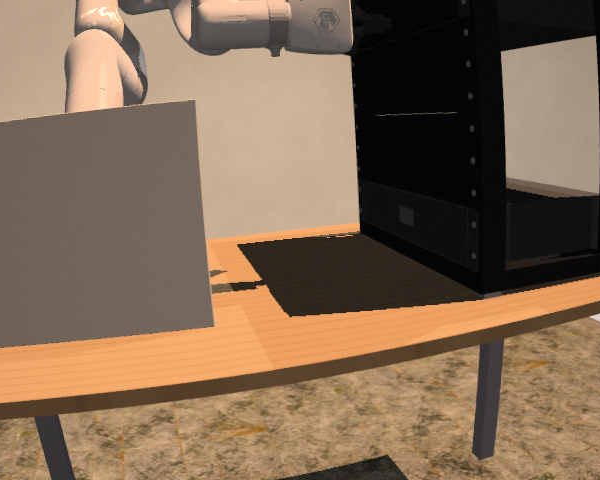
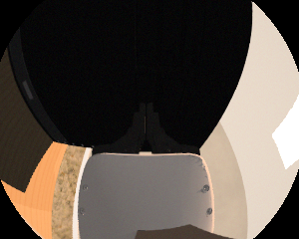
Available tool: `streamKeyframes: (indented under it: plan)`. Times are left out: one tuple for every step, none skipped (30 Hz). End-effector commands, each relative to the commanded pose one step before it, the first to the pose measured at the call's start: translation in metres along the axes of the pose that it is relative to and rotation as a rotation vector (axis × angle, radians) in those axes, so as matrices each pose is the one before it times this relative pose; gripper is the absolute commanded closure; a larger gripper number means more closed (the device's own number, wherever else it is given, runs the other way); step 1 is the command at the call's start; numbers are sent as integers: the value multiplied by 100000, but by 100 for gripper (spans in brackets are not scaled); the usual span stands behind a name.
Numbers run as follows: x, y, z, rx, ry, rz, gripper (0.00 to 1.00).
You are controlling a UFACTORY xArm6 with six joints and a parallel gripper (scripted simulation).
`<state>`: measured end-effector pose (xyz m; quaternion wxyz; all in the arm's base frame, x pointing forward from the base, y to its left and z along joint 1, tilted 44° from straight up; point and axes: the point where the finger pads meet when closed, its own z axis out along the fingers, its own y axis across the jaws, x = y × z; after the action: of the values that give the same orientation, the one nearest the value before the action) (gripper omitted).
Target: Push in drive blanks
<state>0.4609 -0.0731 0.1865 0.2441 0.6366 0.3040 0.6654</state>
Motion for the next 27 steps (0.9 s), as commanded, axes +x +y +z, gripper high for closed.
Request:
streamKeyframes:
  plan:
    - [33,129,371,-237,136,-121,100]
    - [0,0,0,0,0,0,100]
    - [0,0,0,0,0,0,100]
    - [0,0,0,0,0,0,100]
    - [0,0,0,0,0,0,100]
    - [0,0,7,0,0,0,100]
    - [0,0,0,0,0,0,100]
    - [0,0,0,0,0,0,100]
    - [0,0,38,0,0,0,100]
    - [0,0,84,0,0,0,100]
    - [1,0,128,0,0,0,100]
    - [1,0,159,0,0,0,100]
    - [1,0,170,0,0,0,100]
    - [1,0,158,0,0,0,100]
    - [0,0,127,0,0,0,100]
    - [0,0,84,0,0,0,100]
    - [0,0,38,0,0,0,100]
    - [0,0,7,0,0,0,100]
    - [0,0,0,0,0,0,100]
    - [0,0,0,0,0,0,100]
    - [0,0,0,0,0,0,100]
    - [0,0,0,0,0,0,100]
    - [0,0,0,0,0,0,100]
    - [0,0,0,0,0,0,100]
    - [0,0,0,0,0,0,100]
    - [0,0,0,0,0,0,100]
    - [0,0,3,0,0,0,100]
